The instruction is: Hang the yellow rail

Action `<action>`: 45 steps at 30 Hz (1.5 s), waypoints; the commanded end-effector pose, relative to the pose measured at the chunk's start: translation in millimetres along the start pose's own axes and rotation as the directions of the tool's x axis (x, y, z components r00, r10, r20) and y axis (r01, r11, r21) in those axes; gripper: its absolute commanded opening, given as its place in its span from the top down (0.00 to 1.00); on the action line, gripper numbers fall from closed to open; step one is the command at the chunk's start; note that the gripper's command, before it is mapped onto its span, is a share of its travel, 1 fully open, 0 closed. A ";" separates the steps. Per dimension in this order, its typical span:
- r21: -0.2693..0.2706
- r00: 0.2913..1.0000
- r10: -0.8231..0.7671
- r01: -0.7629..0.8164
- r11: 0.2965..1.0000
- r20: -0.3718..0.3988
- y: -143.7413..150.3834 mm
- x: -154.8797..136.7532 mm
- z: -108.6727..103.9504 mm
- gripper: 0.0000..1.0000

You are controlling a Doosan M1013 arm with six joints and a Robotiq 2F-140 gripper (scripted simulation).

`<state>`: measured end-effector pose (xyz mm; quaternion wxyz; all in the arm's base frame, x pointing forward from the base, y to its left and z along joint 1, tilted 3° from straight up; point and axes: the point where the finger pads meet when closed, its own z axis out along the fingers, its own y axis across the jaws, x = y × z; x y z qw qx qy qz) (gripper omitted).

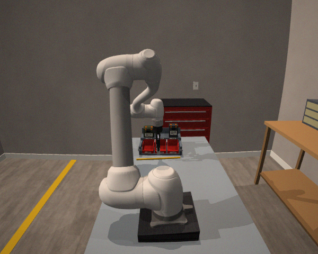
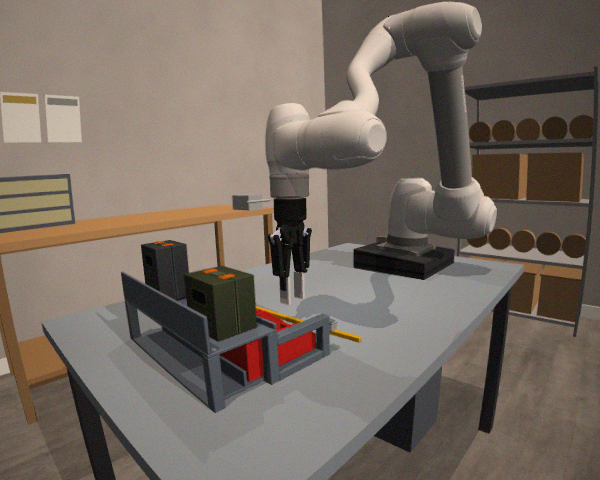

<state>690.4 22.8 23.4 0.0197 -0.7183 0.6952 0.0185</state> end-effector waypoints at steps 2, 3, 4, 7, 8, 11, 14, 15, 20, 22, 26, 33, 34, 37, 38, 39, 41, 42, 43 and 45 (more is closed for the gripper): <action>-0.005 1.000 0.012 -0.012 1.000 0.007 2.7 -0.8 14.0 0.63; -0.005 1.000 0.012 -0.012 1.000 0.007 2.7 -0.8 14.0 0.63; -0.005 1.000 0.012 -0.012 1.000 0.007 2.7 -0.8 14.0 0.63; -0.005 1.000 0.012 -0.012 1.000 0.007 2.7 -0.8 14.0 0.63; -0.005 1.000 0.012 -0.012 1.000 0.007 2.7 -0.8 14.0 0.63; -0.002 1.000 0.004 -0.004 1.000 0.002 0.0 0.1 15.8 0.63; -0.004 1.000 0.010 -0.010 1.000 0.006 2.5 -0.1 34.9 0.63; -0.005 1.000 0.012 -0.012 1.000 0.007 3.3 -0.2 41.3 0.63; -0.005 1.000 0.012 -0.012 1.000 0.007 3.3 -0.2 41.3 0.63; -0.005 1.000 0.012 -0.012 1.000 0.007 3.3 -0.2 41.3 0.63; -0.005 1.000 0.012 -0.012 1.000 0.007 3.3 -0.2 41.3 0.63; -0.005 1.000 0.012 -0.012 1.000 0.007 3.3 -0.2 41.3 0.63; -0.005 1.000 0.012 -0.012 1.000 0.007 3.3 -0.2 41.3 0.63; -0.005 1.000 0.012 -0.012 1.000 0.007 3.3 -0.2 41.3 0.63; -0.005 1.000 0.012 -0.012 1.000 0.007 3.3 -0.2 41.3 0.63; -0.005 1.000 0.012 -0.012 1.000 0.007 3.3 -0.2 41.3 0.63; -0.005 1.000 0.012 -0.012 1.000 0.007 3.3 -0.2 41.3 0.63; -0.005 1.000 0.012 -0.012 1.000 0.007 3.3 -0.2 41.3 0.63; -0.005 1.000 0.012 -0.012 1.000 0.007 3.3 -0.2 41.3 0.63; -0.001 1.000 0.008 -0.008 1.000 0.003 0.6 1.0 38.4 0.63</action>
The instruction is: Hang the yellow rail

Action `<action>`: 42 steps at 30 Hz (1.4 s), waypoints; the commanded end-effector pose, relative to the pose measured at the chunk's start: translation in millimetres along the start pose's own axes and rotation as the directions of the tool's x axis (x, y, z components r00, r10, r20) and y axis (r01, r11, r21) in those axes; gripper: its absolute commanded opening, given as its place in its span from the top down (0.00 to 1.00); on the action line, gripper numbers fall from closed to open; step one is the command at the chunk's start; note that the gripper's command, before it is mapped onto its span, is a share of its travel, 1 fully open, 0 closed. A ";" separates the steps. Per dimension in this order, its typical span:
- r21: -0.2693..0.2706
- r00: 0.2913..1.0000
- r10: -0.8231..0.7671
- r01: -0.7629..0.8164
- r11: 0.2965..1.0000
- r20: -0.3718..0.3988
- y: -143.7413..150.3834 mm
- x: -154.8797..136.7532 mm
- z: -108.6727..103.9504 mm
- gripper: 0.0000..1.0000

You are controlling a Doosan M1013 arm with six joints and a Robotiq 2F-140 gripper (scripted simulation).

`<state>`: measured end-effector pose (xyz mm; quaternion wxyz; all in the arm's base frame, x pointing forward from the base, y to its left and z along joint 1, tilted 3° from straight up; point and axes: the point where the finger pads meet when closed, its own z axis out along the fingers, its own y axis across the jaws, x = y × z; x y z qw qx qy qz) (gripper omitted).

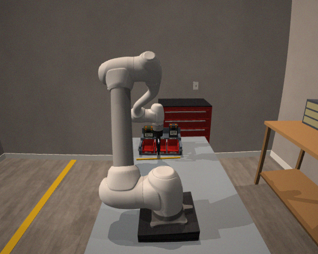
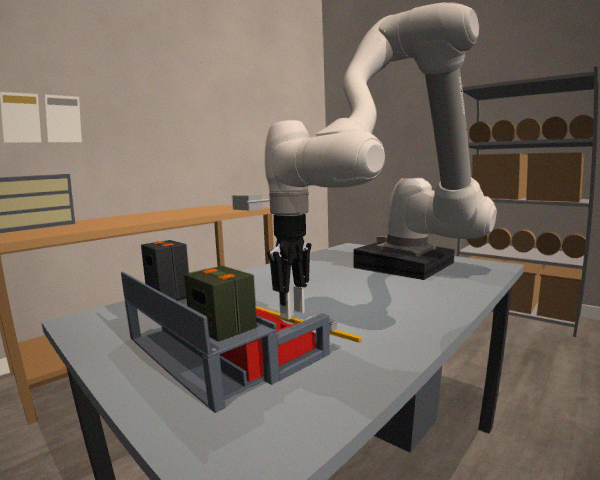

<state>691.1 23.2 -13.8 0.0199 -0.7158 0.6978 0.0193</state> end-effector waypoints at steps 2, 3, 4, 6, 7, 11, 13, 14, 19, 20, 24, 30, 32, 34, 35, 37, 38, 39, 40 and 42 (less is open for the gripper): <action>-0.002 1.000 0.003 -0.003 1.000 0.003 3.5 -1.6 3.6 0.63; -0.003 1.000 0.003 -0.003 1.000 0.004 4.6 -2.1 4.9 0.63; -0.004 1.000 0.004 -0.004 1.000 0.005 5.8 -2.6 6.1 0.63; -0.004 1.000 0.004 -0.004 1.000 0.005 5.8 -2.6 6.1 0.63; -0.004 1.000 0.004 -0.004 1.000 0.005 5.8 -2.6 6.1 0.63; -0.004 1.000 0.004 -0.004 1.000 0.005 5.8 -2.6 6.1 0.63; -0.004 1.000 0.004 -0.004 1.000 0.005 5.8 -2.6 6.1 0.63; -0.004 1.000 0.004 -0.004 1.000 0.005 5.8 -2.6 6.1 0.63; -0.002 1.000 0.003 -0.003 1.000 0.003 3.0 -1.1 3.2 0.63; -0.003 1.000 0.004 -0.004 1.000 0.004 3.5 -1.4 3.6 0.63; -0.004 1.000 0.004 -0.004 1.000 0.005 3.9 -1.8 4.0 0.63; -0.004 1.000 0.004 -0.004 1.000 0.005 3.9 -1.8 4.0 0.63; -0.004 1.000 0.004 -0.004 1.000 0.005 3.9 -1.8 4.0 0.63; -0.001 1.000 0.001 -0.001 1.000 0.001 2.4 -0.6 2.5 0.63; -0.001 1.000 0.002 -0.002 1.000 0.002 3.0 -1.1 3.2 0.63; -0.003 1.000 0.004 -0.004 1.000 0.004 4.3 -2.1 4.5 0.63; -0.004 1.000 0.004 -0.004 1.000 0.005 4.9 -2.6 5.1 0.63; -0.004 1.000 0.004 -0.004 1.000 0.005 4.9 -2.6 5.1 0.63; -0.004 1.000 0.004 -0.004 1.000 0.005 4.9 -2.6 5.1 0.63; -0.004 1.000 0.004 -0.004 1.000 0.005 4.9 -2.6 5.1 0.63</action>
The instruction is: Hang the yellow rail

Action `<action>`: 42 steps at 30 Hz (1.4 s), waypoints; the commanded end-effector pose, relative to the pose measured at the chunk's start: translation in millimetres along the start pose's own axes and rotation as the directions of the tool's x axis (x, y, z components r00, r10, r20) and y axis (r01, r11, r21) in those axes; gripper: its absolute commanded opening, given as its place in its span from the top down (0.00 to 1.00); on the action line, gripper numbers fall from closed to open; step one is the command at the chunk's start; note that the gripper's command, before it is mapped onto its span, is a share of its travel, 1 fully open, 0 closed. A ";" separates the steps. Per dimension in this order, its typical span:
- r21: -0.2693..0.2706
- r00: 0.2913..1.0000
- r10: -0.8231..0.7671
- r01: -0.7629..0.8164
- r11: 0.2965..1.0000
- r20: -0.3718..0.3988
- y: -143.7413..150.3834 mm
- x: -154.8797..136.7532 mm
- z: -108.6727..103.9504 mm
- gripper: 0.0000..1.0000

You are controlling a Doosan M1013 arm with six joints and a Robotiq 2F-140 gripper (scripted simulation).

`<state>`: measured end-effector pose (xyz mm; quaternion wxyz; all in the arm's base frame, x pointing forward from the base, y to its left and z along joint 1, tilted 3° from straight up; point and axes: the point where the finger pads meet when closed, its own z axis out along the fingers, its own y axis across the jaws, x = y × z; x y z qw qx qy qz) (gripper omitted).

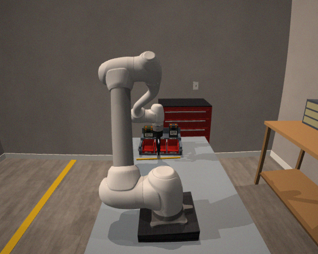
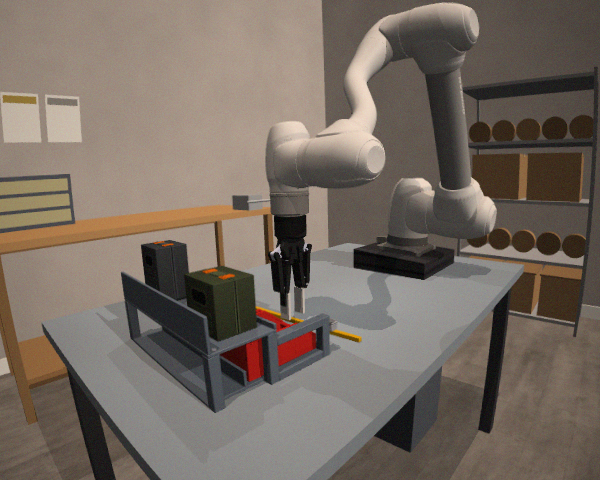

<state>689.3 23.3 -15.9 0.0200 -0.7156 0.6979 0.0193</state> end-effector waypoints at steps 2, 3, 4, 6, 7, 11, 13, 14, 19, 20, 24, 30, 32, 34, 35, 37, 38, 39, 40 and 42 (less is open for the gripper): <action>-0.004 1.000 0.004 -0.004 1.000 0.005 3.1 -2.6 3.1 0.63; -0.004 1.000 0.004 -0.004 1.000 0.005 3.1 -2.6 3.1 0.63; -0.004 1.000 0.004 -0.004 1.000 0.005 3.1 -2.6 3.1 0.63; -0.004 1.000 0.004 -0.004 1.000 0.005 3.1 -2.6 3.1 0.63; -0.004 1.000 0.004 -0.004 1.000 0.005 3.1 -2.6 3.1 0.63; -0.002 1.000 0.002 -0.002 1.000 0.003 2.5 -2.1 2.5 0.63; -0.004 1.000 0.004 -0.004 1.000 0.005 4.1 -3.4 4.2 0.63; -0.004 1.000 0.004 -0.004 1.000 0.005 4.1 -3.4 4.2 0.63; -0.004 1.000 0.004 -0.004 1.000 0.005 4.1 -3.4 4.2 0.63; -0.004 1.000 0.004 -0.004 1.000 0.005 4.1 -3.4 4.2 0.63; -0.004 1.000 0.004 -0.004 1.000 0.005 4.1 -3.4 4.2 0.63; -0.004 1.000 0.004 -0.004 1.000 0.005 5.0 -4.2 5.2 0.63; -0.004 1.000 0.004 -0.004 1.000 0.005 5.0 -4.2 5.2 0.63; -0.004 1.000 0.004 -0.004 1.000 0.005 5.0 -4.2 5.2 0.63; -0.004 1.000 0.004 -0.004 1.000 0.005 5.0 -4.2 5.2 0.63; -0.004 1.000 0.004 -0.004 1.000 0.005 5.0 -4.2 5.2 0.63; -0.004 1.000 0.004 -0.004 1.000 0.005 5.0 -4.2 5.2 0.63; -0.004 1.000 0.004 -0.004 1.000 0.005 5.0 -4.2 5.2 0.63; -0.004 1.000 0.004 -0.004 1.000 0.005 5.0 -4.2 5.2 0.63; -0.004 1.000 0.004 -0.004 1.000 0.005 5.0 -4.2 5.2 0.63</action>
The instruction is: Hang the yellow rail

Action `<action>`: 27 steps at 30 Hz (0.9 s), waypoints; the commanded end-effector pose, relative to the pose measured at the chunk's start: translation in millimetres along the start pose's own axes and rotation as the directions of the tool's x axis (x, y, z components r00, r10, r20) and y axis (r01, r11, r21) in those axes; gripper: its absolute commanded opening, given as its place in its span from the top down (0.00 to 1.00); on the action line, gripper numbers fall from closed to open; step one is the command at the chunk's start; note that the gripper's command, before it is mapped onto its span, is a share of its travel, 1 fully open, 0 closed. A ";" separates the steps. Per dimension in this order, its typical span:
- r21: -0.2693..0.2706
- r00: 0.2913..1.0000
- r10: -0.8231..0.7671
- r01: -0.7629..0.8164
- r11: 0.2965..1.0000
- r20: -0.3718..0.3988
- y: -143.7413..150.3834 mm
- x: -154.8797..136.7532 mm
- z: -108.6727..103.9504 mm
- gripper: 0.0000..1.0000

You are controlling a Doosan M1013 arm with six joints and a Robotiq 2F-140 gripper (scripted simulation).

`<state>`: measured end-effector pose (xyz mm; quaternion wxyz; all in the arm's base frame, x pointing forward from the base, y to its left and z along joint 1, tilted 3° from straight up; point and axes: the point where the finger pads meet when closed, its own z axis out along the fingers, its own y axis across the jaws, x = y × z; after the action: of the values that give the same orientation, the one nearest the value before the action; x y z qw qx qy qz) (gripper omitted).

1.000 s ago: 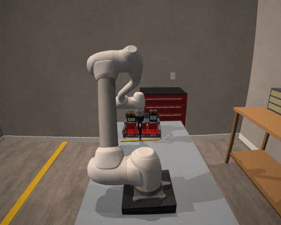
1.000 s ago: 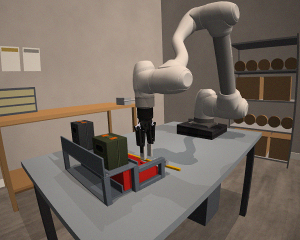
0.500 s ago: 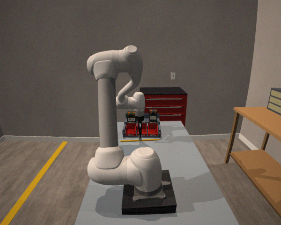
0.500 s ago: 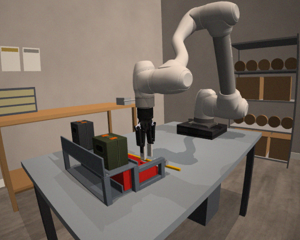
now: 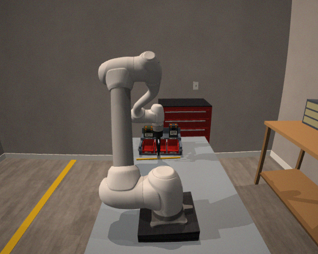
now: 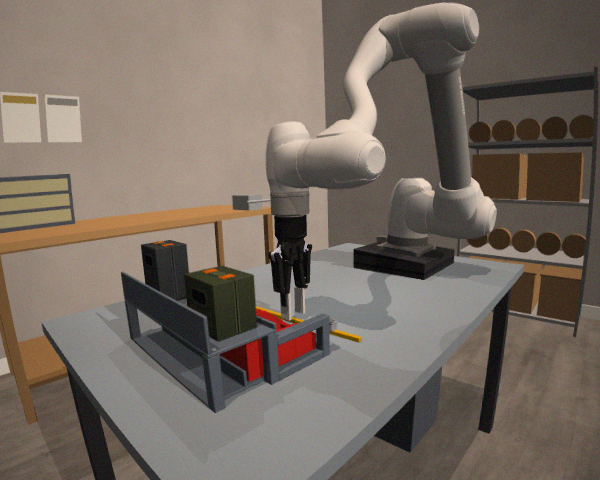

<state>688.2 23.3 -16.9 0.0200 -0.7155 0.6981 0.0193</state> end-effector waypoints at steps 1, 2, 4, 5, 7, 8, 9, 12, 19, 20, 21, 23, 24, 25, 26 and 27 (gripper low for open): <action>-0.001 1.000 0.001 -0.001 1.000 0.001 0.1 -0.3 1.8 0.63; -0.002 1.000 0.001 -0.001 1.000 0.002 0.3 -0.5 3.8 0.63; -0.003 1.000 0.003 -0.003 1.000 0.004 0.6 -1.0 7.8 0.63; -0.004 1.000 0.003 -0.003 1.000 0.005 0.7 -1.3 9.8 0.63; -0.004 1.000 0.003 -0.003 1.000 0.005 0.7 -1.3 9.8 0.63; -0.004 1.000 0.003 -0.003 1.000 0.005 0.7 -1.3 9.8 0.63; -0.004 1.000 0.003 -0.003 1.000 0.005 0.7 -1.3 9.8 0.63; -0.004 1.000 0.003 -0.003 1.000 0.005 0.7 -1.3 9.8 0.63; -0.004 1.000 0.002 -0.002 1.000 0.002 0.2 -0.5 9.9 0.63; -0.004 1.000 0.002 -0.002 1.000 0.003 0.5 -0.9 11.2 0.63; -0.004 1.000 0.003 -0.003 1.000 0.004 0.8 -1.3 12.6 0.63; -0.004 1.000 0.003 -0.003 1.000 0.005 1.1 -1.8 13.9 0.63; -0.004 1.000 0.003 -0.003 1.000 0.005 1.1 -1.8 13.9 0.63; -0.004 1.000 0.003 -0.003 1.000 0.005 1.1 -1.8 13.9 0.63; -0.004 1.000 0.003 -0.003 1.000 0.005 1.1 -1.8 13.9 0.63; -0.004 1.000 0.003 -0.003 1.000 0.005 1.1 -1.8 13.9 0.63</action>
<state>689.9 23.2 -27.1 0.0193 -0.7150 0.6985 0.0200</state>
